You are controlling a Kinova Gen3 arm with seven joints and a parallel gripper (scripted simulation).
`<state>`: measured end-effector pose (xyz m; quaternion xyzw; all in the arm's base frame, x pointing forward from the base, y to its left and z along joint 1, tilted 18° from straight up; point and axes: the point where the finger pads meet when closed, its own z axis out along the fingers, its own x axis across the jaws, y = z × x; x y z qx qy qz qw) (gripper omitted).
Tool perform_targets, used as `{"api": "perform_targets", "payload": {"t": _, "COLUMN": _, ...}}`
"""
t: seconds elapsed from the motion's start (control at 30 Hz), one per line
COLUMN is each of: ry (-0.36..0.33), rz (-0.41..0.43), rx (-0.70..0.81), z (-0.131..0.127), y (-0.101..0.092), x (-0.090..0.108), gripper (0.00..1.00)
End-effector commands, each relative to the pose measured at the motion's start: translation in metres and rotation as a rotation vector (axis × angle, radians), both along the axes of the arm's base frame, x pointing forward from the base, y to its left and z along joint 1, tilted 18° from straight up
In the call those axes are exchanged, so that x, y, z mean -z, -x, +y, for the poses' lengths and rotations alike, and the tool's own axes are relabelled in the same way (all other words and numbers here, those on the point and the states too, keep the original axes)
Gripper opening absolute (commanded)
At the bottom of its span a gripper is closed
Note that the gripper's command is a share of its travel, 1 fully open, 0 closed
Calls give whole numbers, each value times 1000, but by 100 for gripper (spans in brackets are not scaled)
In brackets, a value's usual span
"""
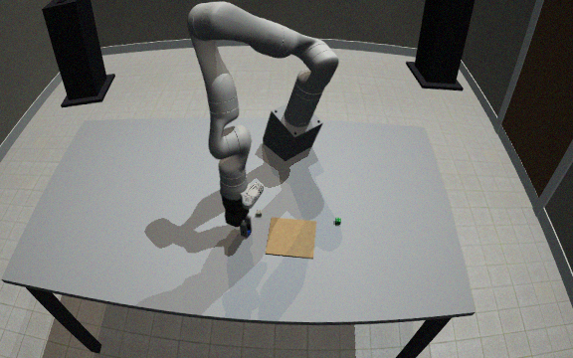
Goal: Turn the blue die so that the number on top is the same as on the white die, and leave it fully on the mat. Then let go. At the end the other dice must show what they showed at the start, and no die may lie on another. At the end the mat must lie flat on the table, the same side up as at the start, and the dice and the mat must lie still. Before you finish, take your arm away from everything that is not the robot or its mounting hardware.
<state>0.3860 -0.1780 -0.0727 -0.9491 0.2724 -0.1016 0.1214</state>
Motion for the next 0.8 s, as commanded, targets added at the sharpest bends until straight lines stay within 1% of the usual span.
{"api": "perform_targets", "payload": {"t": 0.0, "ry": 1, "rz": -1, "rx": 0, "z": -1, "y": 0, "x": -1, "gripper": 34}}
{"api": "perform_targets", "payload": {"t": 0.5, "ry": 1, "rz": -1, "rx": 0, "z": -1, "y": 0, "x": -1, "gripper": 34}}
{"api": "perform_targets", "payload": {"t": 0.67, "ry": 1, "rz": -1, "rx": 0, "z": -1, "y": 0, "x": -3, "gripper": 34}}
{"api": "perform_targets", "payload": {"t": 0.77, "ry": 1, "rz": -1, "rx": 0, "z": -2, "y": 2, "x": -8, "gripper": 34}}
